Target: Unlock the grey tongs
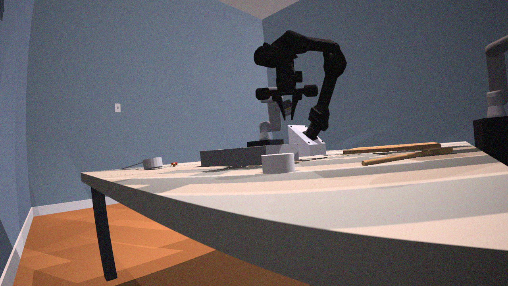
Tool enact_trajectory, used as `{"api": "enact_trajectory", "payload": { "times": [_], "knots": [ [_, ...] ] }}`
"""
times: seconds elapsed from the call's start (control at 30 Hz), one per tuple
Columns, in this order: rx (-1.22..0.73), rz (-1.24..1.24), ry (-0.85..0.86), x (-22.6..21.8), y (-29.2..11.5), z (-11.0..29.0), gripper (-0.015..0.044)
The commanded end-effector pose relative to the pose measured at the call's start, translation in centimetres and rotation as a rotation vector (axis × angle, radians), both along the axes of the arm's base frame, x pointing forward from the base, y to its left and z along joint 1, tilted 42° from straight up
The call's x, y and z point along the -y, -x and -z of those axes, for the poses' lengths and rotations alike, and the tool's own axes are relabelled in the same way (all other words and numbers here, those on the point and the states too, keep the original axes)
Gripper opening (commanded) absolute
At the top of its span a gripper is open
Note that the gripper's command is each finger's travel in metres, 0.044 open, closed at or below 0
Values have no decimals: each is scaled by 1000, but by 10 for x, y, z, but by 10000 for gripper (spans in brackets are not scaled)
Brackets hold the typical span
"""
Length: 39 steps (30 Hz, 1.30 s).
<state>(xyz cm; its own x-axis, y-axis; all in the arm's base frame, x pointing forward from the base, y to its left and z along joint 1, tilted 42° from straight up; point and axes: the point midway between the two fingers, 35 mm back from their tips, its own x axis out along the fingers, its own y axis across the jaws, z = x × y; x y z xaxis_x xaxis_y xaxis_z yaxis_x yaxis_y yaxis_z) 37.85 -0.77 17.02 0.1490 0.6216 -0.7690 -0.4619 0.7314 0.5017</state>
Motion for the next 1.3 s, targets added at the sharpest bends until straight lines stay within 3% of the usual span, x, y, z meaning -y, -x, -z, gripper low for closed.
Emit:
{"api": "enact_trajectory", "payload": {
  "times": [0.0, 0.73, 1.27],
  "knots": [
    [37, -36, 2, -16, 11, -19, -150],
    [235, -264, 8, -99, 99, -106, -150],
    [220, -365, 74, -137, 128, -107, -150]
  ]
}}
